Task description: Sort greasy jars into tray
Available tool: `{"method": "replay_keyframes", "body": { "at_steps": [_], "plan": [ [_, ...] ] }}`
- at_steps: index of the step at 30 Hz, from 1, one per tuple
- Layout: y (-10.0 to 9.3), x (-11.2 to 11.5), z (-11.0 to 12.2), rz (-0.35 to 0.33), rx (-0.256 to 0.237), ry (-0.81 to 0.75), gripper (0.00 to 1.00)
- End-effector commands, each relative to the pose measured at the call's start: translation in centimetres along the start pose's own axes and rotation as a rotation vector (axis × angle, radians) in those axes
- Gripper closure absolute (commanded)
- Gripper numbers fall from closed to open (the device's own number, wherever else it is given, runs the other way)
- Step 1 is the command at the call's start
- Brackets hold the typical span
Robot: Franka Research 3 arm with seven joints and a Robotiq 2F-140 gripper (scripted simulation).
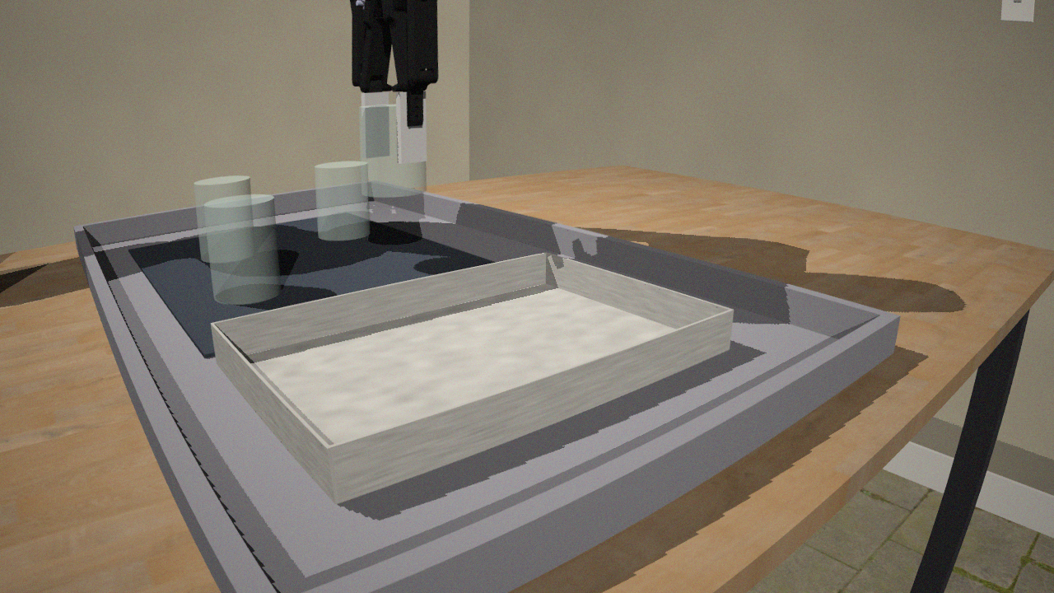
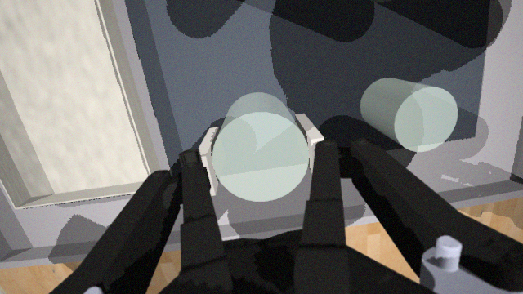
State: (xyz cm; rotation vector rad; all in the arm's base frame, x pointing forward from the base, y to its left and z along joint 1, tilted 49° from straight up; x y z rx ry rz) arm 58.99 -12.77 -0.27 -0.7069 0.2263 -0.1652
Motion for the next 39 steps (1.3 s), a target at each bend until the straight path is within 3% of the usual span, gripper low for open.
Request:
{"method": "replay_keyframes", "body": {
  "at_steps": [1,26,39],
  "plan": [
    [-1.1,-0.1,0.1,0.003,0.002,0.006,1.00],
    [-7.3,0.0,0.1,0.003,0.002,0.006,1.00],
    [-7.2,-0.2,-3.6,0.003,0.002,0.006,1.00]
  ]
}}
Point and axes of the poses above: the point where the finger pads meet when closed, its own y axis out along the fingers, its own z axis across the jaws, x = y × z, the point moved 5 cm from there along -y, back along the fingers, and after that the axes turned 15 degrees about y, right-handed, at the moved point
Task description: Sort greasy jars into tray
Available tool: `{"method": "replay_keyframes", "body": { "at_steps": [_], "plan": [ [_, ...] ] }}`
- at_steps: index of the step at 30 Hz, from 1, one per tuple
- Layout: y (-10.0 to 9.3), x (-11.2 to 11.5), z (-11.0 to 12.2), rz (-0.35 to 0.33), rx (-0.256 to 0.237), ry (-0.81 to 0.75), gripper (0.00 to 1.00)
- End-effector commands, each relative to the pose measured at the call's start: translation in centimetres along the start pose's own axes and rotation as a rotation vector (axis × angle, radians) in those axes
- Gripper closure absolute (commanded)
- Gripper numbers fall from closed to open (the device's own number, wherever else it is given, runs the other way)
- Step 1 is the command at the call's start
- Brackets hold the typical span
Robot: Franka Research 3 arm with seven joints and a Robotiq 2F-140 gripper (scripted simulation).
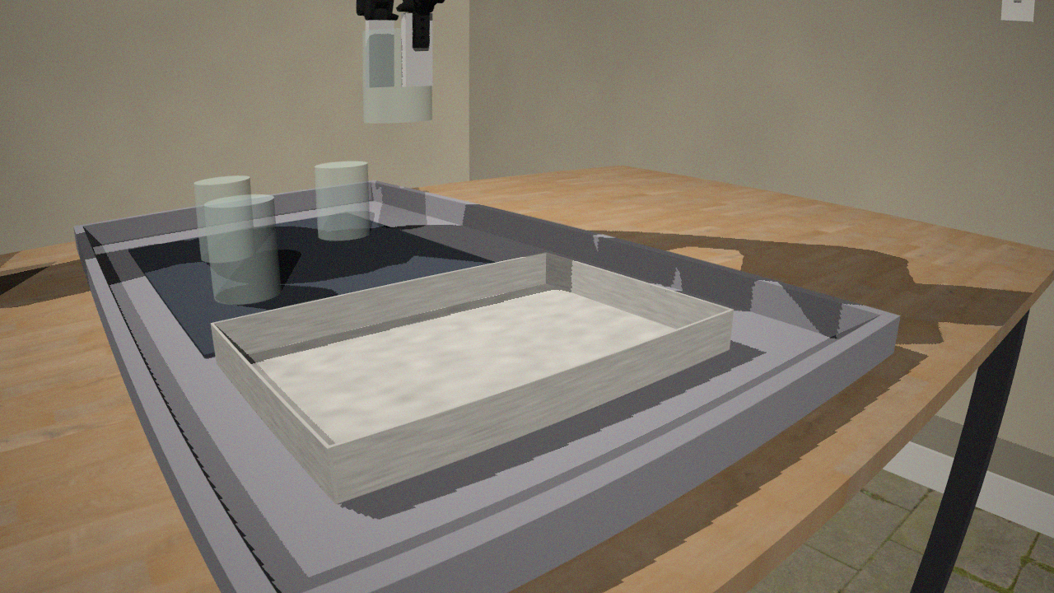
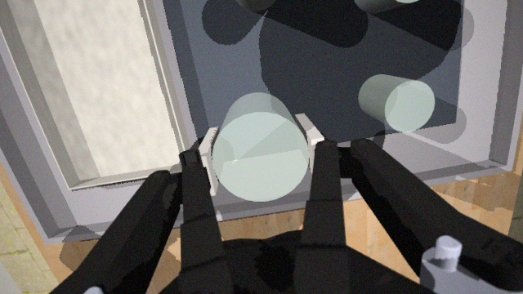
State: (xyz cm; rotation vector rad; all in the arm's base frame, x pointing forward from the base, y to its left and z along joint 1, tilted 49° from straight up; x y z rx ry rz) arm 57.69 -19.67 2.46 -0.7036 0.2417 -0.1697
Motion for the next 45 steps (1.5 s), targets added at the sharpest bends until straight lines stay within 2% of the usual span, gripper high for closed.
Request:
{"method": "replay_keyframes", "body": {
  "at_steps": [1,24,26,41,45],
  "plan": [
    [-0.2,-0.1,-1.3,0.002,0.000,-0.010,1.00],
    [-0.2,-0.4,-8.2,0.002,0.000,-0.010,1.00],
    [-0.2,-0.4,-8.2,0.002,0.000,-0.010,1.00],
    [-0.2,-0.5,-13.2,0.002,0.000,-0.010,1.00],
    [-0.2,-0.5,-13.9,0.002,0.000,-0.010,1.00]
  ]
}}
Point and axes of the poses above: the point where the finger pads meet when closed, its own y axis out along the fingers, its own z axis across the jaws, x = y × z, the point moved 5 cm from there along -y, back along the fingers, and after that the axes turned 15 degrees about y, right-handed, at the moved point
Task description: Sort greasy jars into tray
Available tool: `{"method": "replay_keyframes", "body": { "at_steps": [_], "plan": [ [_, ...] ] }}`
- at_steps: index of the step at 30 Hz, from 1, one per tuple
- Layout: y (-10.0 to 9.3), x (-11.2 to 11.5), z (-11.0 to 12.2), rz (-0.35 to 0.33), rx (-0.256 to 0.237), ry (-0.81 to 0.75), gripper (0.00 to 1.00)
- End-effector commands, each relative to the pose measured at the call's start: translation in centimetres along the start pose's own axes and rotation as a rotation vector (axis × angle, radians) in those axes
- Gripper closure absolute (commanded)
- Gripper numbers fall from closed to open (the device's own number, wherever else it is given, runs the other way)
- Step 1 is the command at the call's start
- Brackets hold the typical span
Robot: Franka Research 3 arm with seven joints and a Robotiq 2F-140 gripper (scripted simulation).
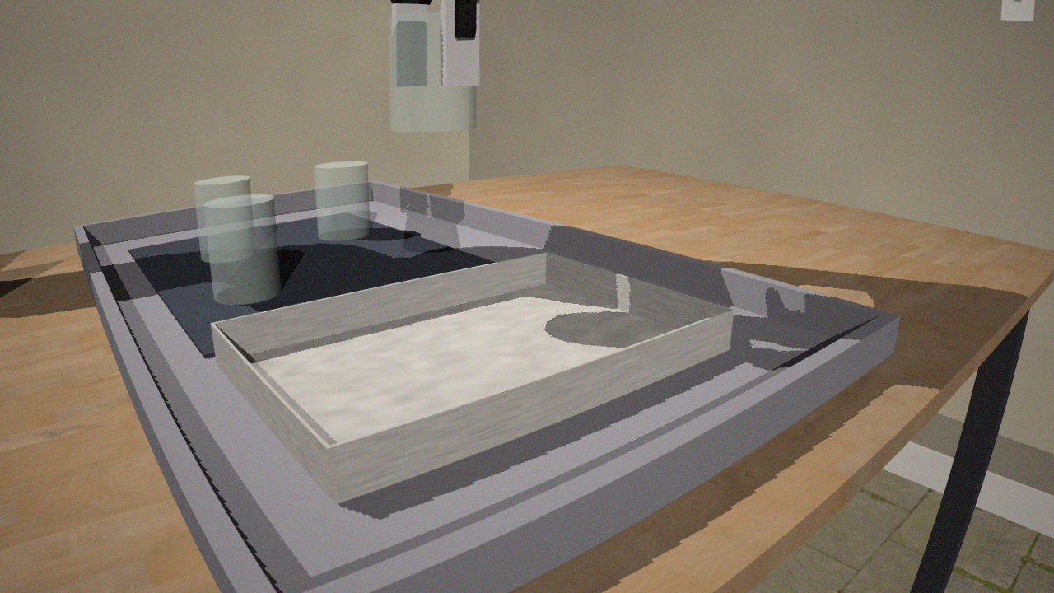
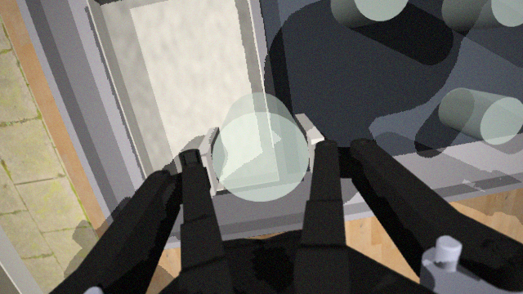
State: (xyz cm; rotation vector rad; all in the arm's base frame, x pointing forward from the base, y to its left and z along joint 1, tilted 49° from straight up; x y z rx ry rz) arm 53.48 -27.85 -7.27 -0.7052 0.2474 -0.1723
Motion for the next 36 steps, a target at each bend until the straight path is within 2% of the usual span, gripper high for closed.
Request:
{"method": "replay_keyframes", "body": {
  "at_steps": [1,28,34,36],
  "plan": [
    [-0.1,0.0,-0.8,0.003,0.002,-0.016,1.00],
    [-0.1,-0.2,-9.1,0.003,0.002,-0.016,1.00],
    [-0.1,-0.2,-9.1,0.003,0.002,-0.016,1.00],
    [0.4,-0.2,-9.1,0.003,0.002,-0.016,1.00]
  ]
}}
Point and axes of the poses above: the point where the finger pads meet when closed, its own y axis out along the fingers, its own z axis across the jaws, x = y × z, the point moved 5 cm from there along -y, back along the fingers, and after that the axes turned 15 degrees about y, right-handed, at the moved point
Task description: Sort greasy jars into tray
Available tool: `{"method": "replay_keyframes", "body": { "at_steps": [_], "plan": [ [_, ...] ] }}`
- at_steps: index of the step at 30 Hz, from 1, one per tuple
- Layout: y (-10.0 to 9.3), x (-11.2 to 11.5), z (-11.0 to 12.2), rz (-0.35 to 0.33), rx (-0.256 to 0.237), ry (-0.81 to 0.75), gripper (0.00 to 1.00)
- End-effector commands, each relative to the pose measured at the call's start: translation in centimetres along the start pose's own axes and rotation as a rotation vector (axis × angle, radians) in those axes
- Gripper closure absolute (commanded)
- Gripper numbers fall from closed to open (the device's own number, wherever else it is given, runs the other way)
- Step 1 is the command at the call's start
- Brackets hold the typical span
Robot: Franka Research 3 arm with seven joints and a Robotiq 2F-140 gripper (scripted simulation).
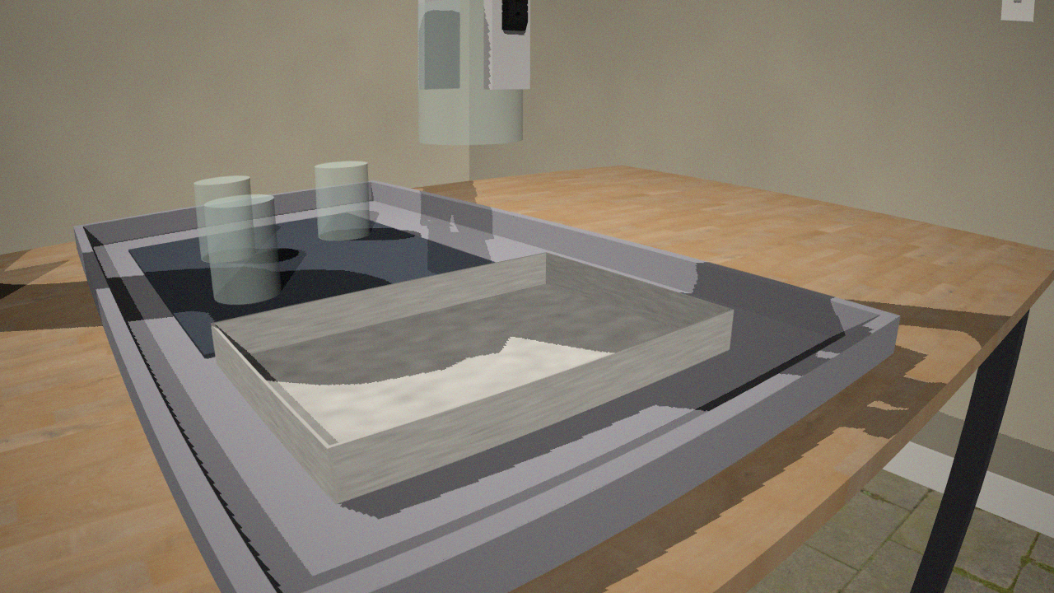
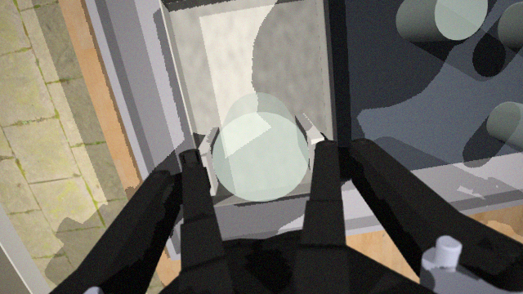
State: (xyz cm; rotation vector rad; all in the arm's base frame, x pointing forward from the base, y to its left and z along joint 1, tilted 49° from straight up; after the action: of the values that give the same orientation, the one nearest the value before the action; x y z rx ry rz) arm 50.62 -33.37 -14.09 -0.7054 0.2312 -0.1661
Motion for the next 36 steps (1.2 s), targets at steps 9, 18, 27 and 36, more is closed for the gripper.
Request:
{"method": "replay_keyframes", "body": {
  "at_steps": [9,18,27,36],
  "plan": [
    [2.6,0.1,0.1,0.002,0.001,0.001,1.00],
    [4.5,0.1,0.1,0.002,0.001,0.001,1.00],
    [6.8,0.1,0.1,0.002,0.001,0.001,1.00],
    [8.6,0.1,0.2,0.002,0.001,0.001,1.00]
  ]
}}
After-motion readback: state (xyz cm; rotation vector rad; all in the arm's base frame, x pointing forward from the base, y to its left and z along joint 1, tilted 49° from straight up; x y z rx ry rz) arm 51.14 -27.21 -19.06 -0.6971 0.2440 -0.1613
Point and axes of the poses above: the point where the finger pads meet when closed, its own y axis out along the fingers, its own z axis across the jaws, x = y × z, the point moved 5 cm from there along -y, back along the fingers, and after that the axes turned 15 degrees about y, right-handed, at the moved point
